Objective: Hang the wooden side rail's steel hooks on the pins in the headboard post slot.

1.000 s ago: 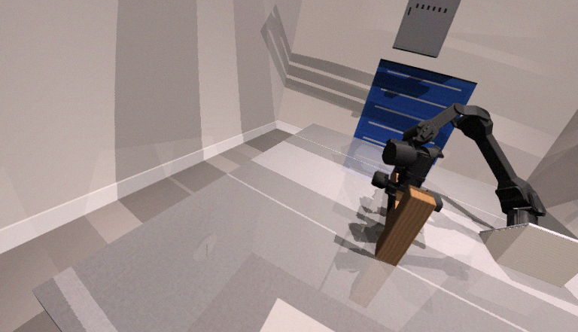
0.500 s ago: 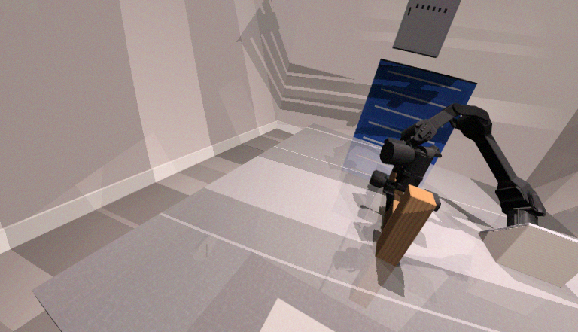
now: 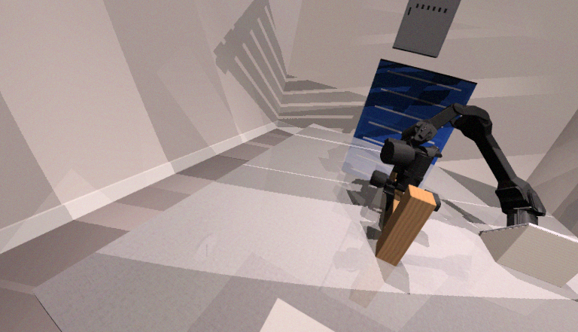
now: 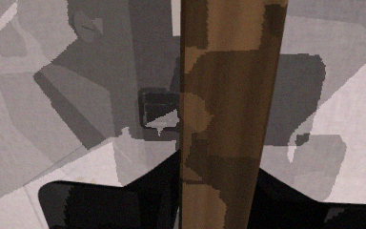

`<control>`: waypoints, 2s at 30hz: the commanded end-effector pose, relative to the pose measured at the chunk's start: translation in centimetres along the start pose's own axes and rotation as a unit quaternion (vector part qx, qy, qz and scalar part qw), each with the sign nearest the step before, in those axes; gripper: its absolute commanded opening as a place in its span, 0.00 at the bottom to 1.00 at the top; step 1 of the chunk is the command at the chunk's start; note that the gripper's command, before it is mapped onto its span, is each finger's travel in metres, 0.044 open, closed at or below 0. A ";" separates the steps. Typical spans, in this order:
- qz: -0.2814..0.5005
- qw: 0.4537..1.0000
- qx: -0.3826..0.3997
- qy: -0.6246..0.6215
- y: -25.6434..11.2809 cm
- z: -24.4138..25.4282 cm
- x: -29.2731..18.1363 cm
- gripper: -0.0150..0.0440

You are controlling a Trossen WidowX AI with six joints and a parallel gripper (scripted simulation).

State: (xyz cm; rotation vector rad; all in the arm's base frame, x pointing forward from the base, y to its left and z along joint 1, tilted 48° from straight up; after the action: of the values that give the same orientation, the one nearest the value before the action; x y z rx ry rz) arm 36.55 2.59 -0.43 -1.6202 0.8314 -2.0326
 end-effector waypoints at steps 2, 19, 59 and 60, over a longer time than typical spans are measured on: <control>-0.001 1.000 0.002 -0.002 -0.2 0.0 0.0 0.25; -0.001 1.000 0.002 -0.002 -0.4 0.0 0.0 0.25; -0.001 1.000 0.002 -0.002 -1.1 0.0 0.0 0.25; -0.001 1.000 0.002 -0.002 -1.1 0.0 0.0 0.25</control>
State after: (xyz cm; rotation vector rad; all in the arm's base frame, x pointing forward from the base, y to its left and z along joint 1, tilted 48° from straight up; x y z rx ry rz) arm 36.52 2.90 0.05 -1.6321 0.8349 -2.0326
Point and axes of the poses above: the point midway between the two fingers, 35 mm back from their tips, its own y axis out along the fingers, its own z axis across the jaws, x = y × z, the point moved 6 cm from there along -y, back along the fingers, and after that the axes turned 4 degrees about y, right-handed, at the moved point
